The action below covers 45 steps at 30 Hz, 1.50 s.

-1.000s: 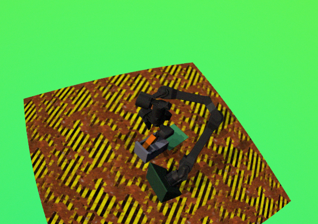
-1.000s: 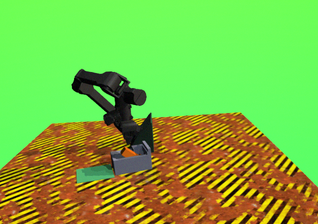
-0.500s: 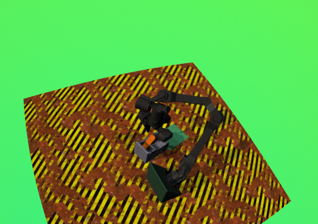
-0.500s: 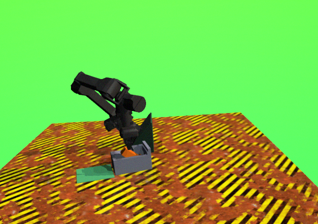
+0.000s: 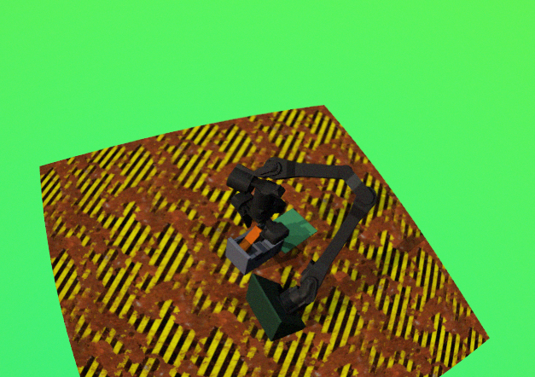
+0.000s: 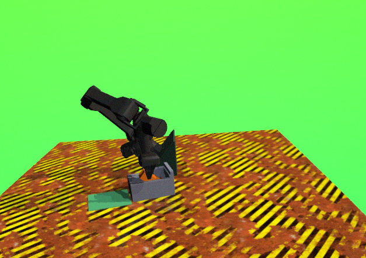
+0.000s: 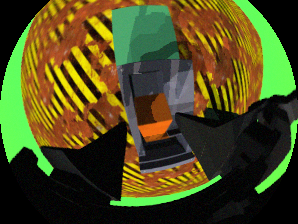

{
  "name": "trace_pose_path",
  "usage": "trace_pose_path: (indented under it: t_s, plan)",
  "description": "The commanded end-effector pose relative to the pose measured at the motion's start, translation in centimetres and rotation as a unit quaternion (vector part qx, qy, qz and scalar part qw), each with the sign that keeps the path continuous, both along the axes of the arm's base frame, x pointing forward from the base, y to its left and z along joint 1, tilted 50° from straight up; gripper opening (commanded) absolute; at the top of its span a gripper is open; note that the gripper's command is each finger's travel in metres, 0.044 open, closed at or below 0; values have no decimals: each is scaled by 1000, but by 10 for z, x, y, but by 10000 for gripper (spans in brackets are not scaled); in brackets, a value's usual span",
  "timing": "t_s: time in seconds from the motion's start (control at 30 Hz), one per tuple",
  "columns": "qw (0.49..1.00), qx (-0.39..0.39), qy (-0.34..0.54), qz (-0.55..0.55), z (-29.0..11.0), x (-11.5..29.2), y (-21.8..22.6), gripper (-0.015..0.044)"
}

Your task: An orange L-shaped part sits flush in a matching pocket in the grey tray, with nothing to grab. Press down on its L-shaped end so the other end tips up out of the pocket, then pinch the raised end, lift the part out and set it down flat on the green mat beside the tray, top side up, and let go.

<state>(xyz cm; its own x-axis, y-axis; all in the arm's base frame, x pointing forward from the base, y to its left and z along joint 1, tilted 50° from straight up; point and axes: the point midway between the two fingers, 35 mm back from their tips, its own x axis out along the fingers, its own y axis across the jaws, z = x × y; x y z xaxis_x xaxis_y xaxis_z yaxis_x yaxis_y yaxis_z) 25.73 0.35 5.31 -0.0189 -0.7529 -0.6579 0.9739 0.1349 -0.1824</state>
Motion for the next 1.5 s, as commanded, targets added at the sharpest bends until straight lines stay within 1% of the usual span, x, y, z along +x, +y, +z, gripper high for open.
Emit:
trace_pose_path:
  t_s: [0.0, 0.1, 0.27, 0.6, 0.7, 0.97, 1.47]
  plan:
    - [1000, -3, 3, 0, -4, -2, -6, 280]
    - [1000, -3, 3, 0, -5, -2, -8, 280]
    - [1000, -1, 0, -1, -4, -1, -5, 149]
    - [1000, -1, 0, -1, -4, -1, -5, 82]
    - [1000, -1, 0, -1, -4, -1, -5, 3]
    - [1000, -1, 1, 0, -2, -1, -3, 0]
    - [1000, -2, 3, 0, 14, -1, 15, 0]
